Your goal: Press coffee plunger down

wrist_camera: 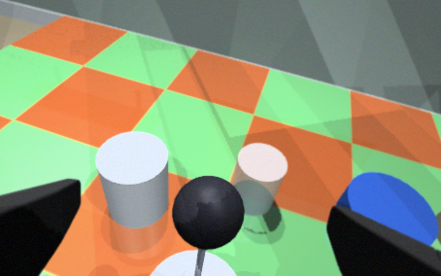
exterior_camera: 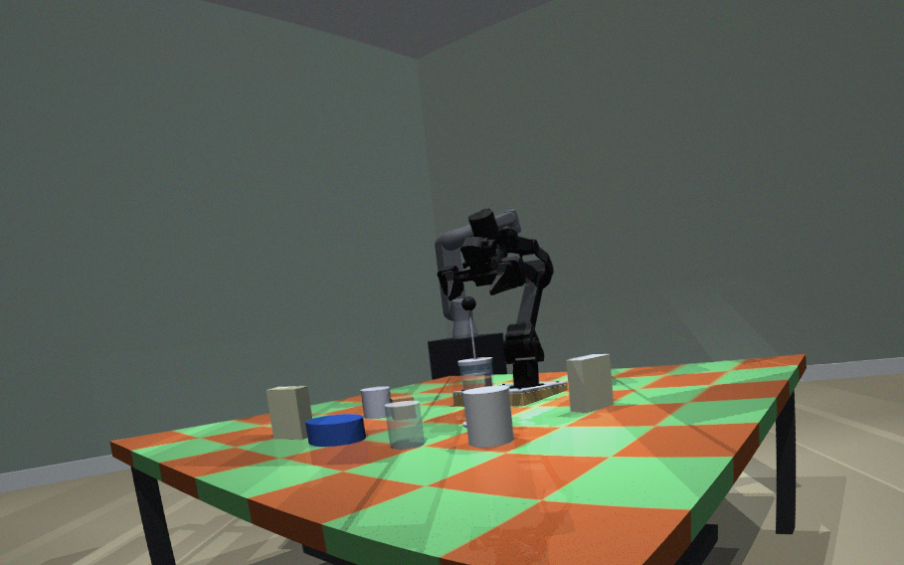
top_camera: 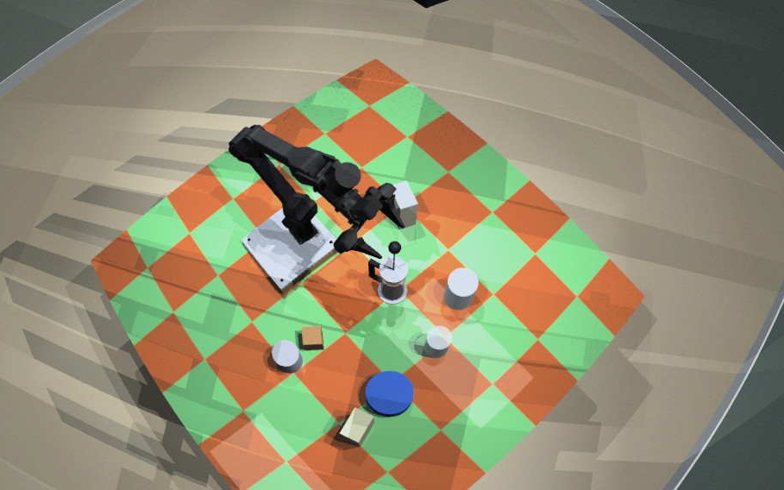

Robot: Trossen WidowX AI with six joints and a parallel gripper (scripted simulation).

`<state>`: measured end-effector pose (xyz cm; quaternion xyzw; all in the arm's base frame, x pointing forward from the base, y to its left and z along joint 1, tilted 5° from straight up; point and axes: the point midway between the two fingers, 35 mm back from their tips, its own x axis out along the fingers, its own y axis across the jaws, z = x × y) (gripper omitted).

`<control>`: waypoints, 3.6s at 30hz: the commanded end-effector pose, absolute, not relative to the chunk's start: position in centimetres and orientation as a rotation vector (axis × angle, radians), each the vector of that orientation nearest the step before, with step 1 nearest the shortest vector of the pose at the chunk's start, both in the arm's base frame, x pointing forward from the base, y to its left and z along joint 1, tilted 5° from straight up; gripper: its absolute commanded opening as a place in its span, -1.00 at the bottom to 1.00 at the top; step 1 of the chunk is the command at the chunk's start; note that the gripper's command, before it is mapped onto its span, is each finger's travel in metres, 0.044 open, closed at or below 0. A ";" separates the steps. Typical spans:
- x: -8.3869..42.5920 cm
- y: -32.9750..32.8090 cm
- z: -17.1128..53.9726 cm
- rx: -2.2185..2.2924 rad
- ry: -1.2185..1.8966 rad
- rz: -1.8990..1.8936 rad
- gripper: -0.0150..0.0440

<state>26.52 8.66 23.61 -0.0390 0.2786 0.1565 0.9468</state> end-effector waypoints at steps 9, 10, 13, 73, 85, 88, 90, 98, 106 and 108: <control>27.8 9.0 22.2 -0.085 0.579 0.313 0.91; 27.8 9.0 22.2 -0.085 0.579 0.313 0.82; 27.8 9.0 22.2 -0.085 0.579 0.313 0.56; 28.3 9.3 15.4 -0.085 0.578 0.314 -0.09; 28.5 9.4 13.5 -0.085 0.578 0.314 -0.09; 28.6 9.5 13.1 -0.084 0.578 0.314 -0.09; 28.8 9.5 13.0 -0.084 0.577 0.314 -0.09; 29.3 9.7 13.0 -0.084 0.577 0.314 -0.09; 29.5 9.8 13.1 -0.084 0.577 0.314 -0.09; 29.6 9.9 13.1 -0.084 0.577 0.314 -0.09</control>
